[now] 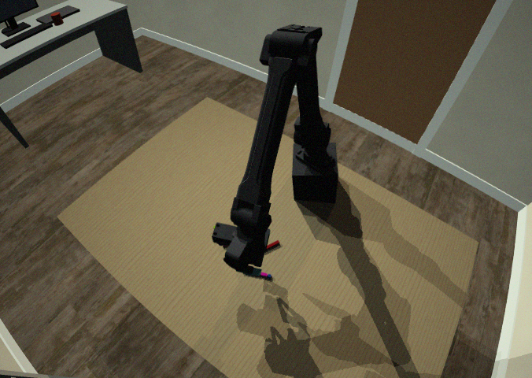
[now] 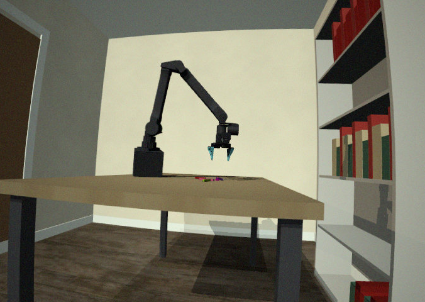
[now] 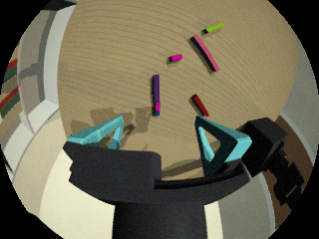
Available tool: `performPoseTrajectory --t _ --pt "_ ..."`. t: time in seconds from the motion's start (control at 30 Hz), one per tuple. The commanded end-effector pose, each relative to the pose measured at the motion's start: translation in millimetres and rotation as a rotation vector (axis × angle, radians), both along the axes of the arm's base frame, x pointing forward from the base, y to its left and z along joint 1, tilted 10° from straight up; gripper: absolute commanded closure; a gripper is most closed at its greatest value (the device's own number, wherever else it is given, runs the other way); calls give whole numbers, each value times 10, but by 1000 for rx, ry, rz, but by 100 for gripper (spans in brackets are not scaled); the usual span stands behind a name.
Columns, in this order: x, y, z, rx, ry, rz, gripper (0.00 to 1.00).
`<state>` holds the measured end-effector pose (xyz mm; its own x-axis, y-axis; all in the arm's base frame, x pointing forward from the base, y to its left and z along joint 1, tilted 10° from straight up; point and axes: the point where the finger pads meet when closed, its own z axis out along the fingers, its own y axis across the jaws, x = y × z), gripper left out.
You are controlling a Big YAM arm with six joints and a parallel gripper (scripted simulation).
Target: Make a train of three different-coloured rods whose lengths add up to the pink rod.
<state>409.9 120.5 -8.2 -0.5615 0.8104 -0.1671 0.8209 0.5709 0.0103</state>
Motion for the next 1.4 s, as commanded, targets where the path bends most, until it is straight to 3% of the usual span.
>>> performPoseTrajectory --t 0.0,0.33,0.4,0.43,0.57,1.37 --pt "209 194 453 26 -77 7 0" --pt "127 263 1038 30 -81 7 0" --pt "127 263 1038 30 -81 7 0" --pt "-88 178 744 -3 -2 7 0" --pt "111 273 1125 30 -80 7 0" --pt "124 280 1057 28 -76 9 0"
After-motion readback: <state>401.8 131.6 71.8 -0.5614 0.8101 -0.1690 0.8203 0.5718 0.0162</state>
